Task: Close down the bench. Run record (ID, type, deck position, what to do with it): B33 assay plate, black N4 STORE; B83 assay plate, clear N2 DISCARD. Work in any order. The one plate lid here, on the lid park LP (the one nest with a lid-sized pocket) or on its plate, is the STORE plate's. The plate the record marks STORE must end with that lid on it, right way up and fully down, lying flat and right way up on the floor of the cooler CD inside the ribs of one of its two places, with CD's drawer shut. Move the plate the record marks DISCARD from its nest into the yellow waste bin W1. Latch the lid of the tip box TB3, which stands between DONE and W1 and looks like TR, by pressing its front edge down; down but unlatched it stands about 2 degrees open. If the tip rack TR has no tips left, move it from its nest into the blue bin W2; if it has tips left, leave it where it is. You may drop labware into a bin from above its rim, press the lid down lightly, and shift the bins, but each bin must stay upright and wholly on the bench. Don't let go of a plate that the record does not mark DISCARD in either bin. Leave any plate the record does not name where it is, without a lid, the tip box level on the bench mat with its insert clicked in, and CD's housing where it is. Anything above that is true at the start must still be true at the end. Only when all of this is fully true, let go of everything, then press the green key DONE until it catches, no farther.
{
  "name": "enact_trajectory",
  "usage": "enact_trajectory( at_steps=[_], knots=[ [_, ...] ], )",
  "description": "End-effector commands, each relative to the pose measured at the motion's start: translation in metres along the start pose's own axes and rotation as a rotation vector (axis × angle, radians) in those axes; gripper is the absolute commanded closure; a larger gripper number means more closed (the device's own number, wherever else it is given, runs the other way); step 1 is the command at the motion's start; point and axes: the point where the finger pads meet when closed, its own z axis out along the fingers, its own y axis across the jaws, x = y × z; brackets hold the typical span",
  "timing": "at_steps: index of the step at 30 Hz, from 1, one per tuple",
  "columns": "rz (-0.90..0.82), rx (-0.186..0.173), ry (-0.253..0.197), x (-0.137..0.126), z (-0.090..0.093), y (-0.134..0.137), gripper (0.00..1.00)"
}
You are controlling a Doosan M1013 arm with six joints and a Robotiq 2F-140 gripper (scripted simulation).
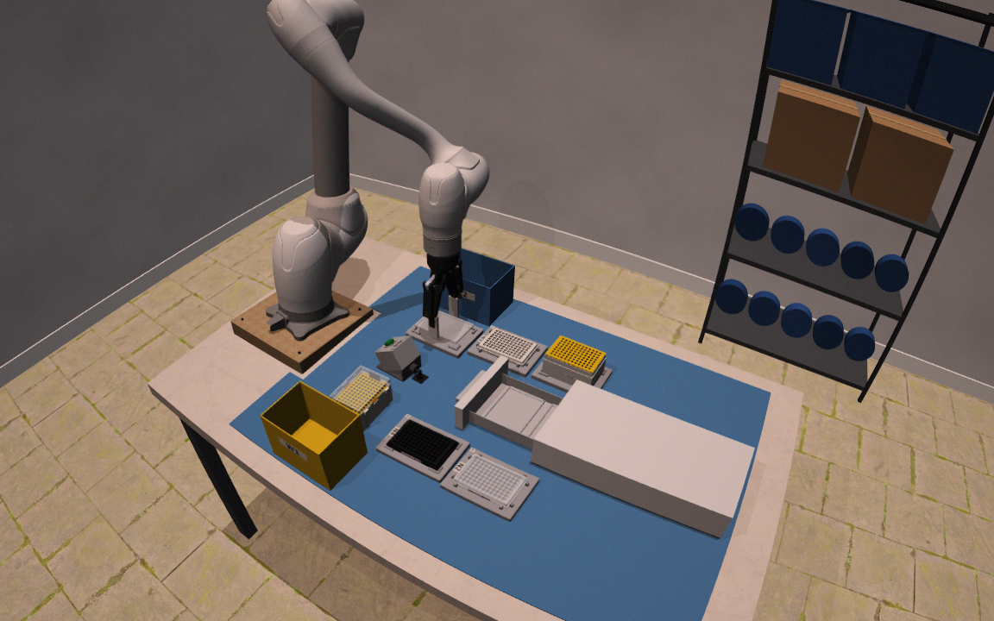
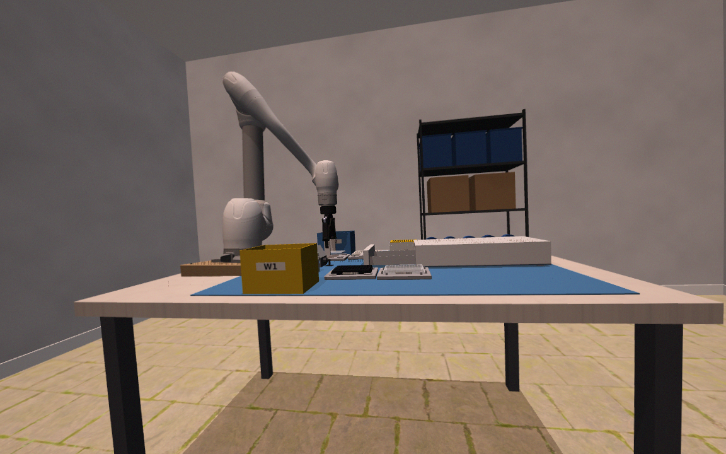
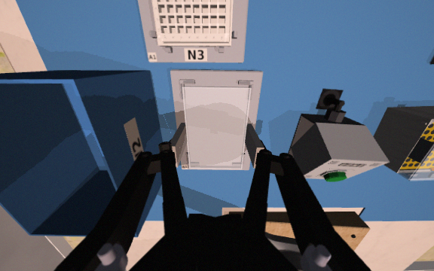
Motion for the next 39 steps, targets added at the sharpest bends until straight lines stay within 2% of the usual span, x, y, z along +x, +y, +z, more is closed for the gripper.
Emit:
enact_trajectory(
  at_steps=[1, 39],
  knots=[
    [0.0, 0.0, 0.0, 0.0, -0.004, 0.0, 1.0],
    [0.0, 0.0, 0.0, 0.0, -0.05, 0.0, 1.0]
  ],
)
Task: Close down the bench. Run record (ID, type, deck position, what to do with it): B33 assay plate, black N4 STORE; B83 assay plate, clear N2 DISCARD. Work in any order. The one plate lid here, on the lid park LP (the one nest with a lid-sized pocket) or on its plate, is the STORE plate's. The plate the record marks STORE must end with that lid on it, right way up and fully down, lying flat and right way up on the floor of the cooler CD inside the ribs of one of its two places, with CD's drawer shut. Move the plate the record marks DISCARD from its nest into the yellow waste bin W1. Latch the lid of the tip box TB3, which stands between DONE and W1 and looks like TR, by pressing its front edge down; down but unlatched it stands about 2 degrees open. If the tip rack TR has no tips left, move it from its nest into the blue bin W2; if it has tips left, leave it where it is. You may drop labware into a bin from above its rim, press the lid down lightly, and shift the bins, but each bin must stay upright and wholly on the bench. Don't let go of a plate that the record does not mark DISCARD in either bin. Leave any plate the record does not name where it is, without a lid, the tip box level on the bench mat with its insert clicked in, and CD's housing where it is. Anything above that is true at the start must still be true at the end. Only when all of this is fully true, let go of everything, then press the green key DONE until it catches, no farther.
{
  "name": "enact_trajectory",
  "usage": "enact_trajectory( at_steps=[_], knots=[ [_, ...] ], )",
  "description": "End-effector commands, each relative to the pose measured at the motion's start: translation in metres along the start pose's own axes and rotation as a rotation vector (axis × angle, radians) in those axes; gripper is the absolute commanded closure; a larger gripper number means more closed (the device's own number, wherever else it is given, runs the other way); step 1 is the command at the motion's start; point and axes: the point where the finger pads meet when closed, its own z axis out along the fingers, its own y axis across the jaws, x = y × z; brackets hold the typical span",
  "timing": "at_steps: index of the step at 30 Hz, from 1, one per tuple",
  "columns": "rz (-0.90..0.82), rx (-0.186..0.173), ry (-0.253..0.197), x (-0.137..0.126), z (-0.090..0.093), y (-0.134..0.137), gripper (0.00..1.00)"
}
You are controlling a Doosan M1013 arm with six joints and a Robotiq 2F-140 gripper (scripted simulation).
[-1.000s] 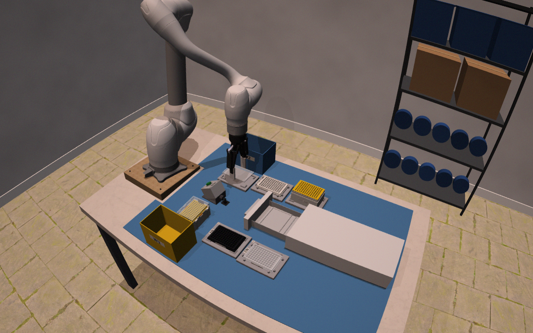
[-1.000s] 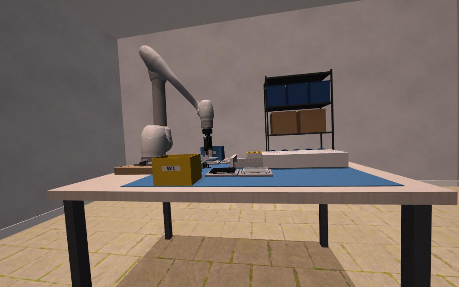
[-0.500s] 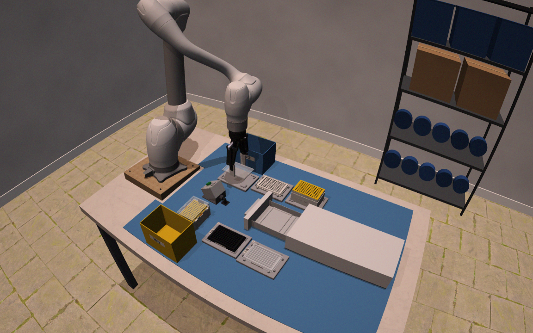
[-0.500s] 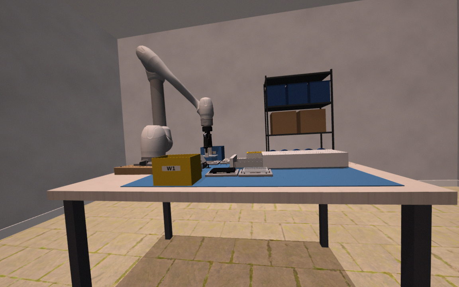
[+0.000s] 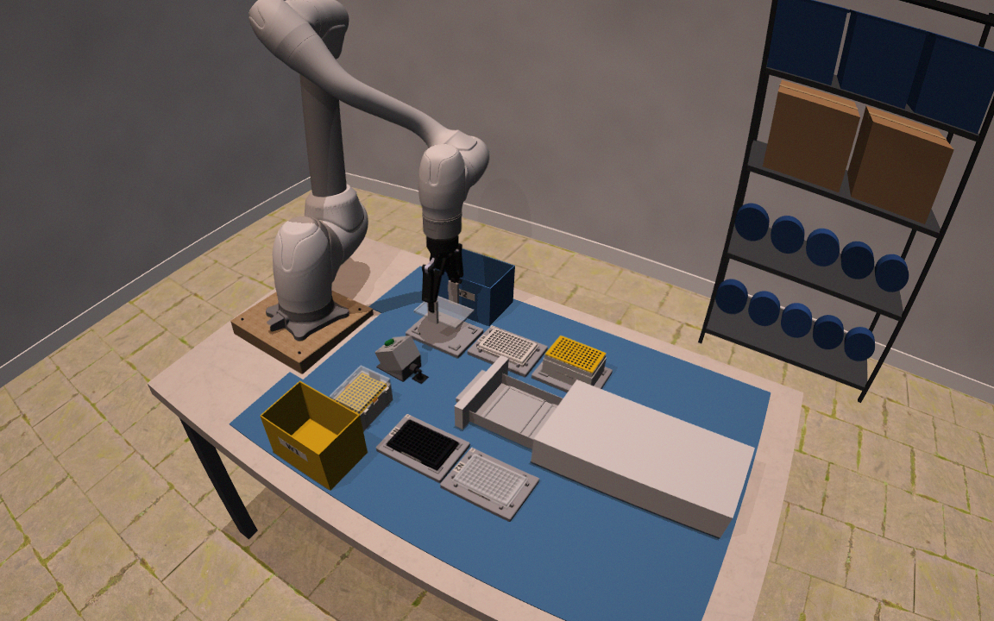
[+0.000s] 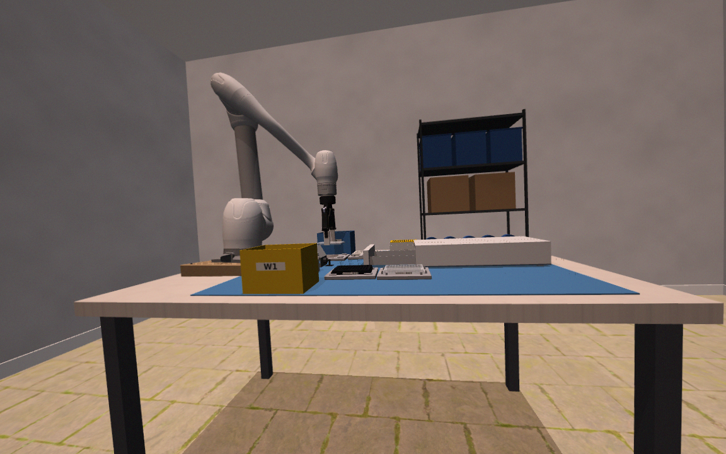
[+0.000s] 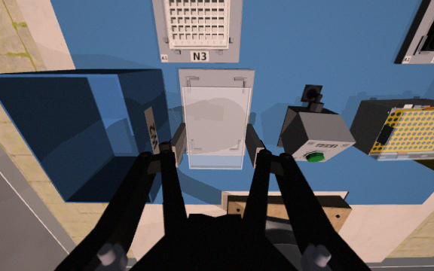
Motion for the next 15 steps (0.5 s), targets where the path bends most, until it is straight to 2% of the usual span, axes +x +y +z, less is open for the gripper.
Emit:
enact_trajectory(
  at_steps=[1, 15],
  knots=[
    [0.0, 0.0, 0.0, 0.0, -0.005, 0.0, 1.0],
    [0.0, 0.0, 0.0, 0.0, -0.021, 0.0, 1.0]
  ],
)
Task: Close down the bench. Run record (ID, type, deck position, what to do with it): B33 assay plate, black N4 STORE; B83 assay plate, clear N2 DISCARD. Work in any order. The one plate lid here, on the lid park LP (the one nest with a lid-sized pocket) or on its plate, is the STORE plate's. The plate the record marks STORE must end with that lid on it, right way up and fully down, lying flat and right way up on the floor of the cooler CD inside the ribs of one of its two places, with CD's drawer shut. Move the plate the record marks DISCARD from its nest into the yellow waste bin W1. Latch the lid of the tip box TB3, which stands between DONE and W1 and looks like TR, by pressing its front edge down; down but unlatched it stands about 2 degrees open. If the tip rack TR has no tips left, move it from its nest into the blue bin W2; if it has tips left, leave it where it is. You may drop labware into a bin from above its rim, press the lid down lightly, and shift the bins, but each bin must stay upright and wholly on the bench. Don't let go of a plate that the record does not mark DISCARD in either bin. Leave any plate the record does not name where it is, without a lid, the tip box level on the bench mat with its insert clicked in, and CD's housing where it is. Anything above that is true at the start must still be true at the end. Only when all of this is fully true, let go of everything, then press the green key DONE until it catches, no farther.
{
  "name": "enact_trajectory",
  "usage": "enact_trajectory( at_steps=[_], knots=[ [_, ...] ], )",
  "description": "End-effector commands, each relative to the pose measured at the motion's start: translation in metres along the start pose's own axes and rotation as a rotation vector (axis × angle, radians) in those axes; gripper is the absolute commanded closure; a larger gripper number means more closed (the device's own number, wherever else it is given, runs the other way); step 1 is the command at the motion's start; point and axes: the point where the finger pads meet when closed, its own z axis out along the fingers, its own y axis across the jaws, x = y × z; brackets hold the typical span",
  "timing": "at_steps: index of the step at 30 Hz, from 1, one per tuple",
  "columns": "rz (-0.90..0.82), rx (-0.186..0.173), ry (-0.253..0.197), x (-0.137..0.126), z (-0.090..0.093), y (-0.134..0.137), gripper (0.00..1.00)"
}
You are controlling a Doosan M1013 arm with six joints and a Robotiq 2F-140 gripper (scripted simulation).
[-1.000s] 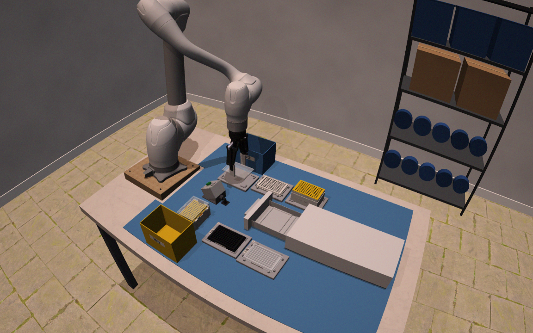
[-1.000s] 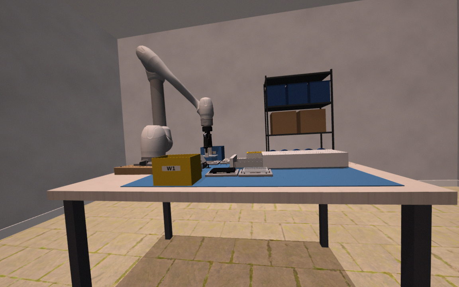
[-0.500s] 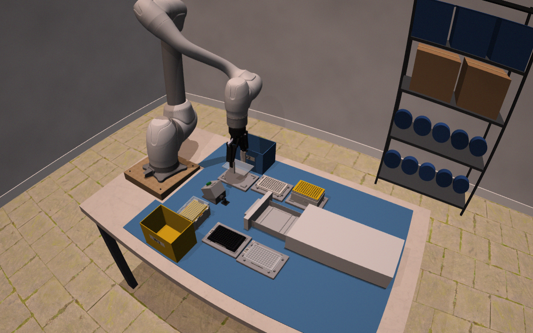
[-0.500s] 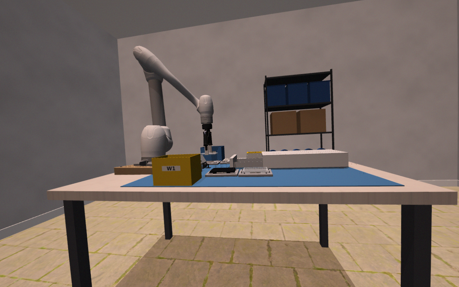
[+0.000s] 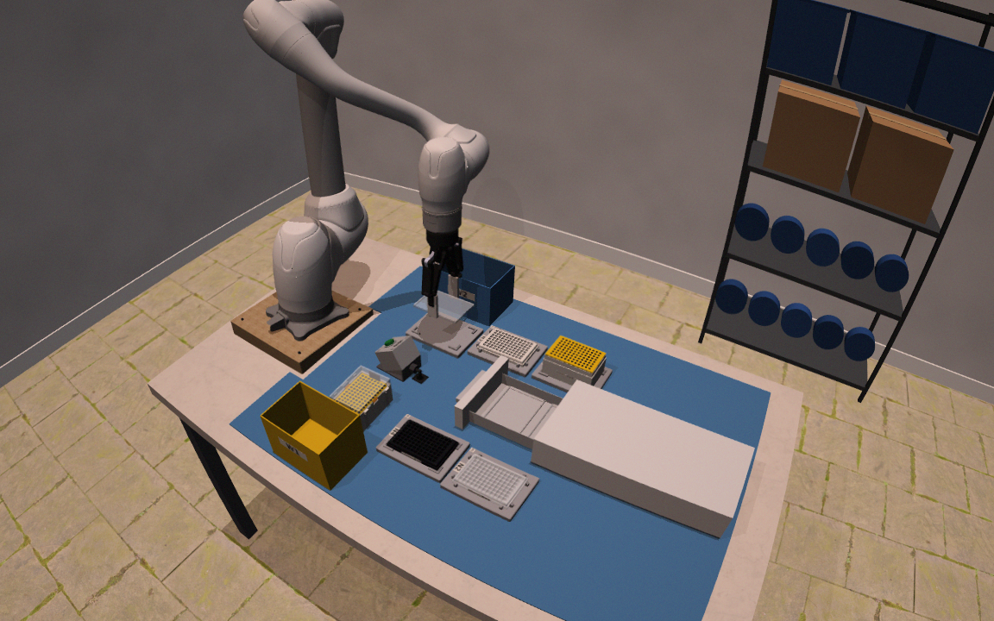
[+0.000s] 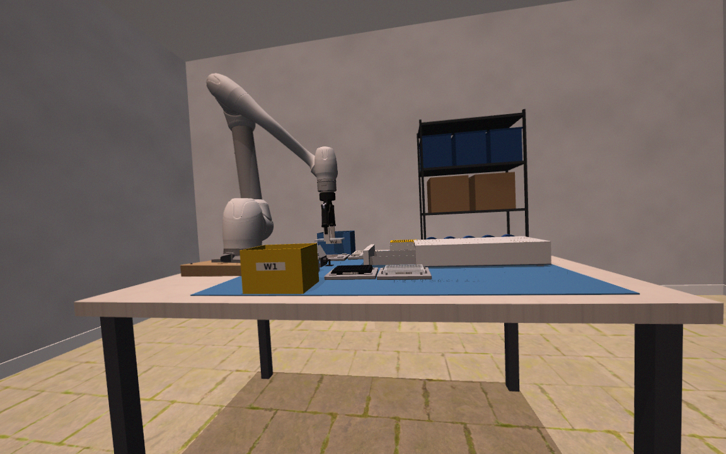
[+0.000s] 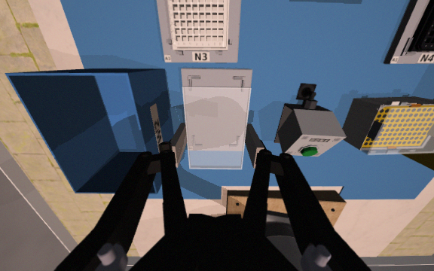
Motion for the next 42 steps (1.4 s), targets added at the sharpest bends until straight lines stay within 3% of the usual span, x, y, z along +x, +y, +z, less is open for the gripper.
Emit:
enact_trajectory(
  at_steps=[1, 42],
  knots=[
    [0.0, 0.0, 0.0, 0.0, -0.005, 0.0, 1.0],
    [0.0, 0.0, 0.0, 0.0, -0.051, 0.0, 1.0]
  ],
)
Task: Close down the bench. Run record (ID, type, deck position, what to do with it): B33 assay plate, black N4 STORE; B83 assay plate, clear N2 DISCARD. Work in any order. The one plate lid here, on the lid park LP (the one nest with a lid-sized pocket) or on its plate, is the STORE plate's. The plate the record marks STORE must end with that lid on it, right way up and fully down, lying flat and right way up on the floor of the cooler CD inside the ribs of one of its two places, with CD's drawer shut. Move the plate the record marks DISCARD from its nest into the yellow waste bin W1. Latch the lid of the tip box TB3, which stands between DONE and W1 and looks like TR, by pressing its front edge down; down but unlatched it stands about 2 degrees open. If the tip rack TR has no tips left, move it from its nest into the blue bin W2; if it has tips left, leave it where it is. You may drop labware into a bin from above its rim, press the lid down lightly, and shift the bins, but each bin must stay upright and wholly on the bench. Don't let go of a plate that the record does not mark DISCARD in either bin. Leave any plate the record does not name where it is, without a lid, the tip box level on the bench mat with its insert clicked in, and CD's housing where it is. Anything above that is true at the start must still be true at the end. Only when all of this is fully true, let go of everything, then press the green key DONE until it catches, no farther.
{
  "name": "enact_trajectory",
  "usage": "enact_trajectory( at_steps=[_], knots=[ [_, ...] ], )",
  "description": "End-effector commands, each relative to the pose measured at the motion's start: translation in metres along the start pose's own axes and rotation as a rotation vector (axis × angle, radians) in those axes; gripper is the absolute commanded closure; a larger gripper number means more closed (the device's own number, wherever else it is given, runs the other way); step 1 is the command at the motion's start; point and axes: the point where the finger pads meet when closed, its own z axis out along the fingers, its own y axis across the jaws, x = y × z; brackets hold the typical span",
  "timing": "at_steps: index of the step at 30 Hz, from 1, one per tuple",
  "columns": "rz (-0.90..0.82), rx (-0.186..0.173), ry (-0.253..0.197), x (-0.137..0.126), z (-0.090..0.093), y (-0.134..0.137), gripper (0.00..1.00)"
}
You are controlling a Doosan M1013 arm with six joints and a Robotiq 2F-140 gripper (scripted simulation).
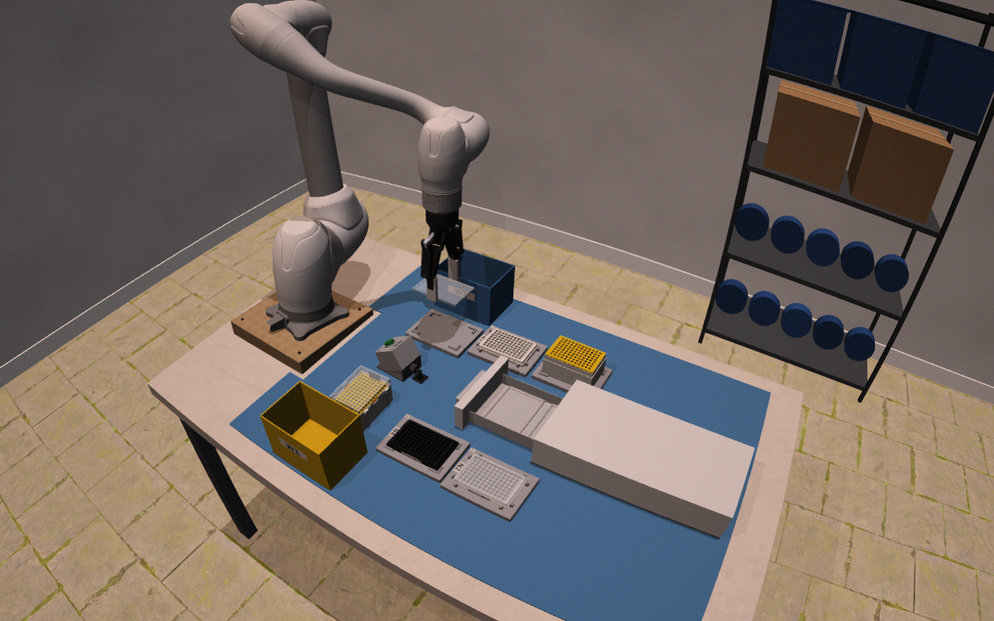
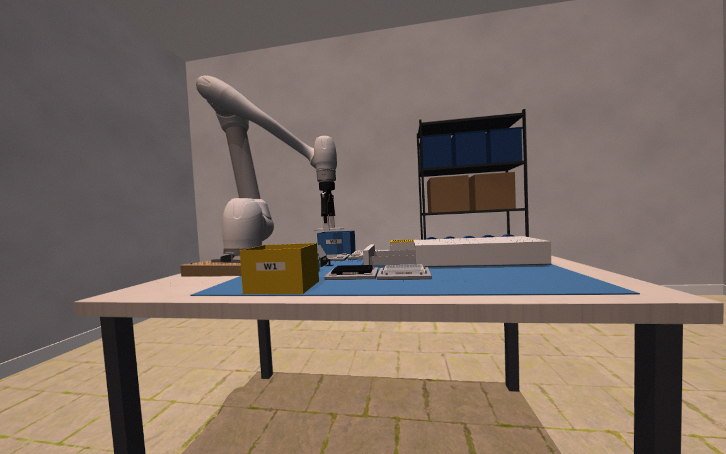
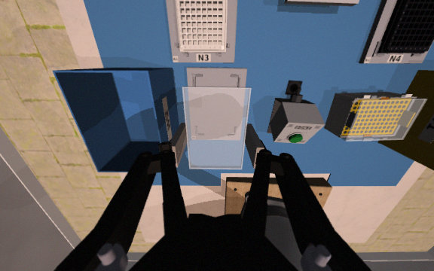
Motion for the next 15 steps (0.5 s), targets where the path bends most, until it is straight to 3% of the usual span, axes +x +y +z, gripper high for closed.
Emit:
enact_trajectory(
  at_steps=[1, 7, 15],
  knots=[
    [0.0, 0.0, 0.0, 0.0, -0.001, 0.0, 1.0],
    [0.0, 0.0, 0.0, 0.0, -0.001, 0.0, 1.0],
    [-0.027, 0.0, 0.0, 0.01, -0.001, 0.019, 1.0]
  ],
)
